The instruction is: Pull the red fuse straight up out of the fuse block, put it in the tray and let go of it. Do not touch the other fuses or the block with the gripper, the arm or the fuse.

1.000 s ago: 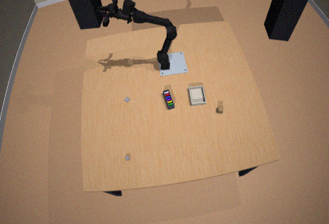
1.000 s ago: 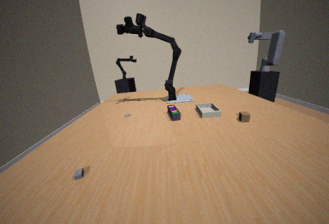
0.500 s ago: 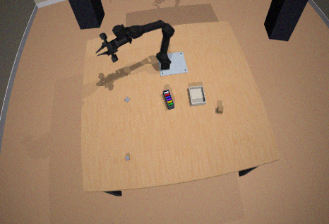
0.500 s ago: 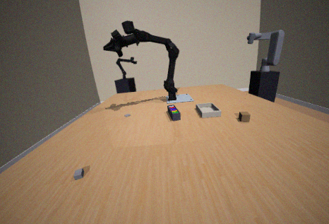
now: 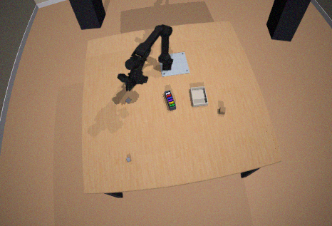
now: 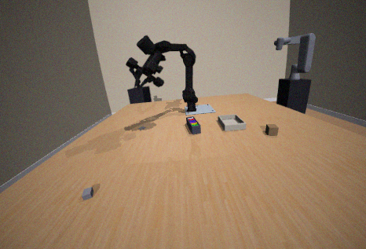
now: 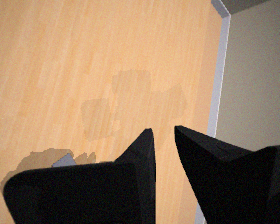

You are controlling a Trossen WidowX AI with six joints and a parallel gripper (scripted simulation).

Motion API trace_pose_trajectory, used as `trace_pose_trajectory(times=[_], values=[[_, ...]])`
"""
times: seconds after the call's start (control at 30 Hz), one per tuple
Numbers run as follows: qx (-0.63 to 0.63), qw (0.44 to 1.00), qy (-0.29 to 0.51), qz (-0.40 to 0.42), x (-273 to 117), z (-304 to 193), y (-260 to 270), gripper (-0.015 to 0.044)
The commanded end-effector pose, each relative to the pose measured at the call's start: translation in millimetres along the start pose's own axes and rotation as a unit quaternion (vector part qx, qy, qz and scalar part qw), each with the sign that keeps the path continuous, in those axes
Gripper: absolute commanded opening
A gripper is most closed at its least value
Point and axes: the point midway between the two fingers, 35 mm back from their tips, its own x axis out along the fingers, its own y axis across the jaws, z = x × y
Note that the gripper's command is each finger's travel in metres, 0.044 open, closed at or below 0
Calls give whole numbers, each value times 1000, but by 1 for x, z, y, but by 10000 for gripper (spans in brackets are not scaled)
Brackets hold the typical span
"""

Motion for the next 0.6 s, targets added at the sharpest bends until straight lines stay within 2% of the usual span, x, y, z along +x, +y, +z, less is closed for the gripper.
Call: trace_pose_trajectory(times=[0.0, 0.2, 0.4, 0.47, 0.57], values=[[-128, 987, -28, 98, 12, 33, 63, 68], [-319, 918, -76, 223, 7, 64, 156, 68], [-513, 778, -129, 340, -20, 70, 250, 68], [-532, 758, -135, 352, -24, 69, 260, 68], [-532, 758, -135, 352, -23, 69, 259, 68]])
